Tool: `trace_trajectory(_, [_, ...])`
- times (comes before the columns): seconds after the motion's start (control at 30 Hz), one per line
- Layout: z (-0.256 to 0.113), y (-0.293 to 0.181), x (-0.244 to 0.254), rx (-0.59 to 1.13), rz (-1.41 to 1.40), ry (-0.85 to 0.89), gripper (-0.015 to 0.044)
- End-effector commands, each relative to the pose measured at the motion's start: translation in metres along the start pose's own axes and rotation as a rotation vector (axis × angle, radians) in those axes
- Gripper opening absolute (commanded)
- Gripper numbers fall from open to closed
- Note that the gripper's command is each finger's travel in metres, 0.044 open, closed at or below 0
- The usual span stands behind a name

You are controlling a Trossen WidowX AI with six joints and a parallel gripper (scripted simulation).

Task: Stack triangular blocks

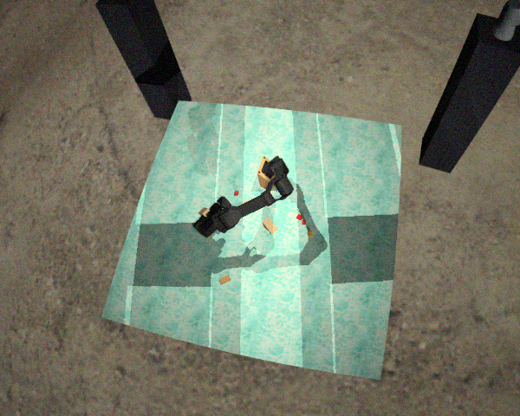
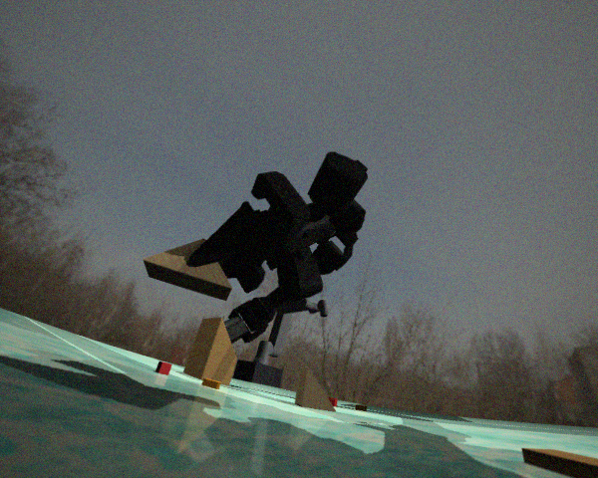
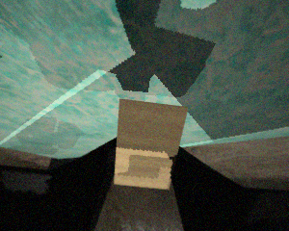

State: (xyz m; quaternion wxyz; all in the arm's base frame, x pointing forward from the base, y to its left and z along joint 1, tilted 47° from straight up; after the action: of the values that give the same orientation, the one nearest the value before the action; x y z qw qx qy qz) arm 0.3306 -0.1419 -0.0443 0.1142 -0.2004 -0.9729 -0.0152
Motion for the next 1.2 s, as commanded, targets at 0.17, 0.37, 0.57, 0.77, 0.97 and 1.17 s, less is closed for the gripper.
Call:
trace_trajectory(0.17, [0.003,-0.007,-0.003,-0.054,0.272,0.036,0.0])
trace_trajectory(0.37, [0.005,-0.011,-0.004,-0.085,0.47,0.07,0.0])
trace_trajectory(0.57, [0.007,-0.014,-0.005,-0.113,0.667,0.112,0.0])
trace_trajectory(0.77, [0.009,-0.018,-0.006,-0.135,0.863,0.161,0.0])
trace_trajectory(0.97, [0.011,-0.021,-0.007,-0.152,1.06,0.215,0.0])
trace_trajectory(1.17, [0.012,-0.025,-0.008,-0.161,1.255,0.274,0.0])
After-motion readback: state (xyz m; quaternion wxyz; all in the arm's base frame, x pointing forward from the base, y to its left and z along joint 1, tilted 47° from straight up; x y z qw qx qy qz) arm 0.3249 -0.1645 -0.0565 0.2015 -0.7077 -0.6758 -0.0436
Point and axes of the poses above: the point midway between the two fingers, 35 mm back from their tips, its own z axis out along the fingers, its own x axis across the jaws, y = z × x, the point moved 6 cm from there along -z, back along the fingers, and after that the axes turned 7 degrees about z, right-handed, at the moved point
